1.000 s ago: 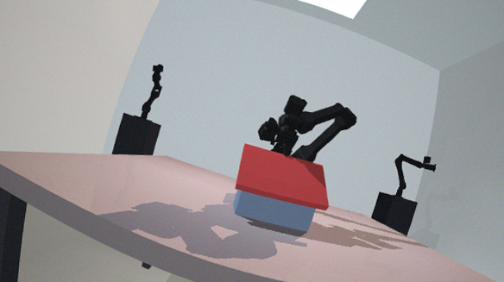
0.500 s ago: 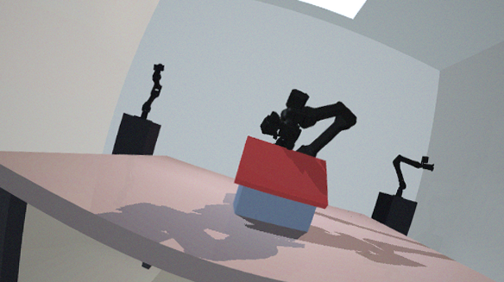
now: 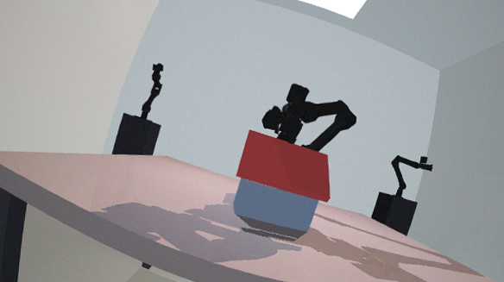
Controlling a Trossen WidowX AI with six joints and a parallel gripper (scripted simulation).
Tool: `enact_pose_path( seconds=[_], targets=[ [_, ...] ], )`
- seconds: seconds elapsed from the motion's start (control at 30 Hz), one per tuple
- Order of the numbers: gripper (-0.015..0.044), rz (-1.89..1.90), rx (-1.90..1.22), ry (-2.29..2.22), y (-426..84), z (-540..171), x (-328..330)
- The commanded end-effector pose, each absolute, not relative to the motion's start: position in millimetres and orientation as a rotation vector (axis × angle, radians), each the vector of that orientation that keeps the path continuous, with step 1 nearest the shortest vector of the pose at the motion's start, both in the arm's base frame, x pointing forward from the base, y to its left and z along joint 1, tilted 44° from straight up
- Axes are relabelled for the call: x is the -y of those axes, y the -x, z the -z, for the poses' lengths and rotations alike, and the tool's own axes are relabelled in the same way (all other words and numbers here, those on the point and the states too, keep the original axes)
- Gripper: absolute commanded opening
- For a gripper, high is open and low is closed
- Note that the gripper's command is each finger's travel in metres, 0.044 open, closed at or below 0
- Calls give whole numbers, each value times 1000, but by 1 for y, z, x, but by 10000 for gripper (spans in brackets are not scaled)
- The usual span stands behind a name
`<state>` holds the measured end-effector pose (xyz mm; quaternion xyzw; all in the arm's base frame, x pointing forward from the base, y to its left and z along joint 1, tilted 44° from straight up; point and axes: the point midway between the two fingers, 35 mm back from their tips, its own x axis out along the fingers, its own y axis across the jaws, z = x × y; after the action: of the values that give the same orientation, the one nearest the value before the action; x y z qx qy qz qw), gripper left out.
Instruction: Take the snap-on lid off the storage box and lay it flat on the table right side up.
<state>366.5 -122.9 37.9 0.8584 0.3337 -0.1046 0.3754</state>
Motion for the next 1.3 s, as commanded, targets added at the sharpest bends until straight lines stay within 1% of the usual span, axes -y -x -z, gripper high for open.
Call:
enact_pose_path(
  seconds=[0.0, 0.57, 1.27],
  targets=[
    [0, 248, -837, -2183, -369, -48, 131],
    [0, 249, -837, -2183, -369, -60, 143],
    [0, 249, -838, -2185, -359, -81, 109]
  ],
)
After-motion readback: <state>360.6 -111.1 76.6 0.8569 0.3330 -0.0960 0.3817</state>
